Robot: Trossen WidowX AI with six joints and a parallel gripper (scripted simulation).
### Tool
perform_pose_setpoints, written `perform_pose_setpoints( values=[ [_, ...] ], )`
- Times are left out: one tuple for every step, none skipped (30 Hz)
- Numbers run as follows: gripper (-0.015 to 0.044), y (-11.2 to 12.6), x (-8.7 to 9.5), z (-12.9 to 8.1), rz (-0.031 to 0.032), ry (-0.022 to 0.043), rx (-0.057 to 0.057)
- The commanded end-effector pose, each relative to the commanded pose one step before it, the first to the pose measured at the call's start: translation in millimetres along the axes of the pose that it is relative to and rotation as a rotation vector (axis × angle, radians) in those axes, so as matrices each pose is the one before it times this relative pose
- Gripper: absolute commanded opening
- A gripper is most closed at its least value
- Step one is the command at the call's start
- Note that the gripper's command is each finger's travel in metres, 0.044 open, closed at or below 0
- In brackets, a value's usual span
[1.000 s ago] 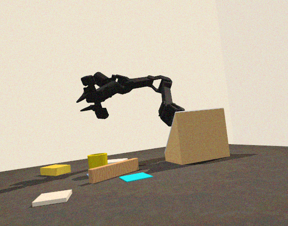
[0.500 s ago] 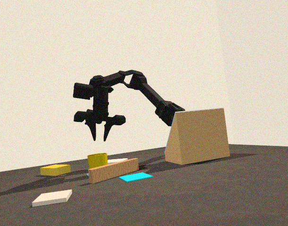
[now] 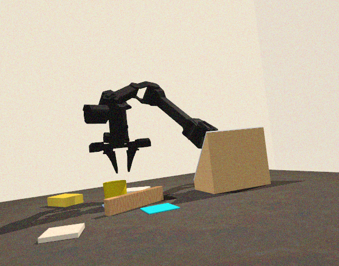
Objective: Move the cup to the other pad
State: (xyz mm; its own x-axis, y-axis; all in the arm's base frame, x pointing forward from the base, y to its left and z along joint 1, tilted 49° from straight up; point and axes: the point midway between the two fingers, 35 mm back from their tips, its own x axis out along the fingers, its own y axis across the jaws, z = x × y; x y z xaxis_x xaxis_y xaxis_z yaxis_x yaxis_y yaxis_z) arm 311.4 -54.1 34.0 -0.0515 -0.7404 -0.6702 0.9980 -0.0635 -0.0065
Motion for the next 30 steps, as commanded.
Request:
perform_pose_setpoints(
  values=[
    [0.0166,0.36,7.07,-0.32,-0.00599,-0.00628,-0.0046],
    [0.0166,0.12,1.63,-0.08,0.00005,0.00016,0.0000],
    [0.0166,0.11,1.63,-0.08,0.00004,0.00014,0.0000],
    [0.0166,0.10,1.63,-0.07,0.00004,0.00013,0.0000],
    [0.0166,0.09,1.63,-0.07,0.00004,0.00011,0.0000],
    [0.0166,0.08,1.68,-0.07,0.00004,0.00010,0.0000],
    [0.0166,0.07,1.68,-0.06,0.00004,0.00008,0.0000],
    [0.0166,0.06,1.67,-0.06,0.00003,0.00006,0.0000],
    [0.0166,0.05,1.67,-0.06,0.00003,0.00005,0.0000],
    [0.0166,0.04,1.67,-0.05,0.00003,0.00003,0.0000],
    [0.0166,0.04,1.67,-0.05,0.00003,0.00002,0.0000],
    [0.0166,0.03,1.67,-0.04,0.00002,0.00000,0.0000],
    [0.0166,0.02,1.66,-0.03,0.00002,-0.00001,0.0000],
    [0.0166,0.01,1.66,-0.03,0.00002,-0.00003,0.0000],
    [0.0166,0.00,1.66,-0.02,0.00001,-0.00005,0.0000],
    [0.0166,-0.01,1.66,-0.02,0.00001,-0.00006,0.0000],
    [0.0166,-0.02,1.65,-0.01,0.00001,-0.00008,0.0000],
    [0.0166,-0.03,1.65,-0.01,0.00000,-0.00009,0.0000],
    [0.0166,-0.04,1.65,0.00,0.00000,-0.00011,0.0000],
    [0.0166,-0.05,1.64,0.00,-0.00001,-0.00012,0.0000],
    [0.0166,-0.06,1.64,0.01,-0.00001,-0.00014,0.0000],
    [0.0166,-0.07,1.64,0.01,-0.00001,-0.00015,0.0000],
    [0.0166,-0.08,1.63,0.02,-0.00002,-0.00017,0.0000],
    [0.0166,-0.09,1.63,0.02,-0.00002,-0.00018,0.0000],
    [0.0166,-0.10,1.63,0.02,-0.00003,-0.00020,0.0000],
    [0.0166,-0.11,1.63,0.03,-0.00003,-0.00021,0.0000],
    [0.0166,-0.12,1.62,0.03,-0.00004,-0.00023,0.0000],
    [0.0166,-0.13,1.62,0.04,-0.00004,-0.00024,0.0000],
    [0.0166,-0.14,1.62,0.04,-0.00005,-0.00026,0.0000],
    [0.0166,-0.15,1.61,0.05,-0.00005,-0.00027,0.0000]
  ],
)
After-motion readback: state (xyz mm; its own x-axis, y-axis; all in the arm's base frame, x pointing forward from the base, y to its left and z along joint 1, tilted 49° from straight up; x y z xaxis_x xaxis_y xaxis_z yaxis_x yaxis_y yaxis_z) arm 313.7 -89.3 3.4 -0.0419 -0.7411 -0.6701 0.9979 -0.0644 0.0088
